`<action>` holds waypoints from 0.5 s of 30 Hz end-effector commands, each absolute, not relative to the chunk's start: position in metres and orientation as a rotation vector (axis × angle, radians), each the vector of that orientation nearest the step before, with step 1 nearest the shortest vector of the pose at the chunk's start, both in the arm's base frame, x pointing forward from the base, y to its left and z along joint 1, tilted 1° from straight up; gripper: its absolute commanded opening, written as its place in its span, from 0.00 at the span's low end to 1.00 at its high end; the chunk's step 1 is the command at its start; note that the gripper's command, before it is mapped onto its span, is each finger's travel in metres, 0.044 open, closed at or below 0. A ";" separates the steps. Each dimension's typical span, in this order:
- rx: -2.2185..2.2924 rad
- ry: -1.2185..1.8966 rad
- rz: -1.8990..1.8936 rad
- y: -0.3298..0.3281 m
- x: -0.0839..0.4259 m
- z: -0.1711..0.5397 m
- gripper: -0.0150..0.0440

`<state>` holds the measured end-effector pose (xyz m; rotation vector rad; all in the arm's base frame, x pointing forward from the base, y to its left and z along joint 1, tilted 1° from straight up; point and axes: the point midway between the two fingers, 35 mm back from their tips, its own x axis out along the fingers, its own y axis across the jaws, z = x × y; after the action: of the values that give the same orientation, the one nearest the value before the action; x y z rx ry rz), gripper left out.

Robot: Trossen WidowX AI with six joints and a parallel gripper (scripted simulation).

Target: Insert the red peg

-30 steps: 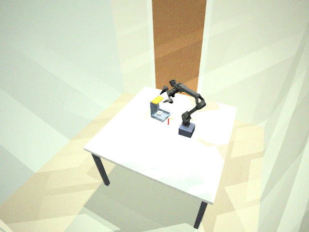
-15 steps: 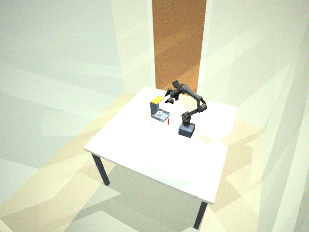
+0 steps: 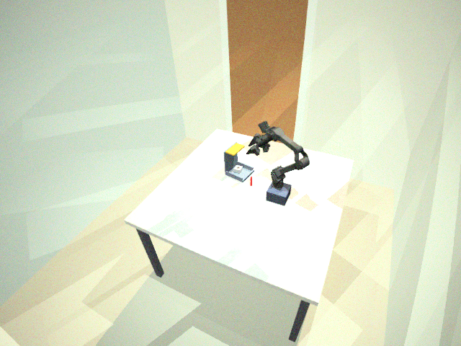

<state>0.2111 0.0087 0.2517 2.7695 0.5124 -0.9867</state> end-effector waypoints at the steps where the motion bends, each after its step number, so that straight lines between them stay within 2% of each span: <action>1: 2.774 0.506 -1.003 0.007 0.214 0.239 1.00; 15: 2.742 0.507 -0.984 0.001 0.223 0.191 1.00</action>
<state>0.2219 0.0026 0.2016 2.7545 0.5065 -0.9874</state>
